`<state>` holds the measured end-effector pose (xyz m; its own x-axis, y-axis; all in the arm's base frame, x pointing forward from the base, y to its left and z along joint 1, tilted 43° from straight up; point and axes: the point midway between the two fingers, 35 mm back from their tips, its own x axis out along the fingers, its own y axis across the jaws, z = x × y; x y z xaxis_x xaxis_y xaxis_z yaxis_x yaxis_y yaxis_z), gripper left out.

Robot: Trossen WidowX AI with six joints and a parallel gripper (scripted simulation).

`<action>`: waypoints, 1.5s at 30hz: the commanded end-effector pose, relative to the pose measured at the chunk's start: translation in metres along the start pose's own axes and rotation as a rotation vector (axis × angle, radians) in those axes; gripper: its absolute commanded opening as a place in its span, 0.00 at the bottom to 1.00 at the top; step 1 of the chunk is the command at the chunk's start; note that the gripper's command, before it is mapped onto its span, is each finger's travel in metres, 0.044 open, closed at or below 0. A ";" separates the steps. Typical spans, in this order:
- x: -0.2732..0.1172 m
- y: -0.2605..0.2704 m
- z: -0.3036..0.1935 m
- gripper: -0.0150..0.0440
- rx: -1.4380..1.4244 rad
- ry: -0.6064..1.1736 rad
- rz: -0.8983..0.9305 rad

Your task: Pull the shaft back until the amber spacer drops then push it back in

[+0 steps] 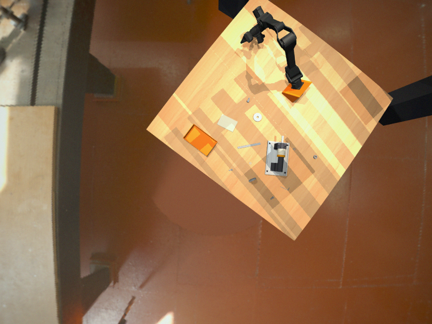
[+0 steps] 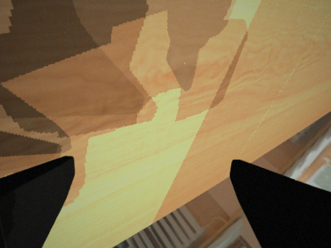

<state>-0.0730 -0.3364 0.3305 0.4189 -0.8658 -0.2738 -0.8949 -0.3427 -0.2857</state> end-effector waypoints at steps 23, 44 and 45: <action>0.104 -0.153 0.055 1.00 -0.963 -0.022 -0.386; 0.135 -0.347 0.252 1.00 -1.272 -0.099 -0.836; 0.130 -0.356 0.268 1.00 -1.282 -0.112 -0.852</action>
<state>0.3218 -0.2580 0.1838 0.8285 -0.2927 -0.4775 0.0475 -0.8128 0.5807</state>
